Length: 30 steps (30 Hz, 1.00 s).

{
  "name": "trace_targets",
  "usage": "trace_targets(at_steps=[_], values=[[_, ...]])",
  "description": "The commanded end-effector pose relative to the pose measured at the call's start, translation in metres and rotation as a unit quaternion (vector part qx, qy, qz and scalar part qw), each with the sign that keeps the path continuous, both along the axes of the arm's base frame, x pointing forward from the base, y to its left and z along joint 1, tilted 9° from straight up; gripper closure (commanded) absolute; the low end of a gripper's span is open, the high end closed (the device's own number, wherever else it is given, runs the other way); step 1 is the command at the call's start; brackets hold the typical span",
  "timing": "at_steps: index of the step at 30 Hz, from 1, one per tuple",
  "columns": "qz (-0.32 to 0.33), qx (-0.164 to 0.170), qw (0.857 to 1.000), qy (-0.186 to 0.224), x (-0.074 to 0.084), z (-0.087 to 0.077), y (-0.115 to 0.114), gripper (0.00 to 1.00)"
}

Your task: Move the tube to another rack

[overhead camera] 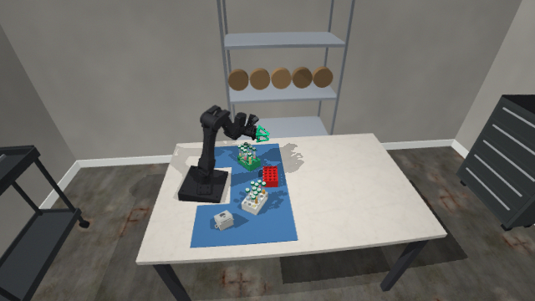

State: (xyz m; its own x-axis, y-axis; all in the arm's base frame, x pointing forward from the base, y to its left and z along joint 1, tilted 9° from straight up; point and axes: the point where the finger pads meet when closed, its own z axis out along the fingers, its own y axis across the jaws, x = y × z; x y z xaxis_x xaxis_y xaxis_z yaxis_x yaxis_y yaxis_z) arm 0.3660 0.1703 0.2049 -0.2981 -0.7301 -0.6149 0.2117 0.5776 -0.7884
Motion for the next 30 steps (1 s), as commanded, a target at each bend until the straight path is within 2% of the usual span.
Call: trace_targets(at_steps=[1,17,18,21,27,30], values=[[0.0,0.005,1.0,-0.004,0.0,0.004,0.0,0.0],[0.0,0.005,1.0,-0.004,0.0,0.004,0.0,0.0],[0.007,0.008,1.0,0.003,0.002,0.009,0.0,0.7],[0.007,0.008,1.0,0.003,0.007,0.023,0.0,0.7],[0.026,0.011,0.998,0.063,0.034,0.029,-0.012,0.7],[0.027,0.012,0.998,0.064,0.039,0.031,-0.015,0.7]])
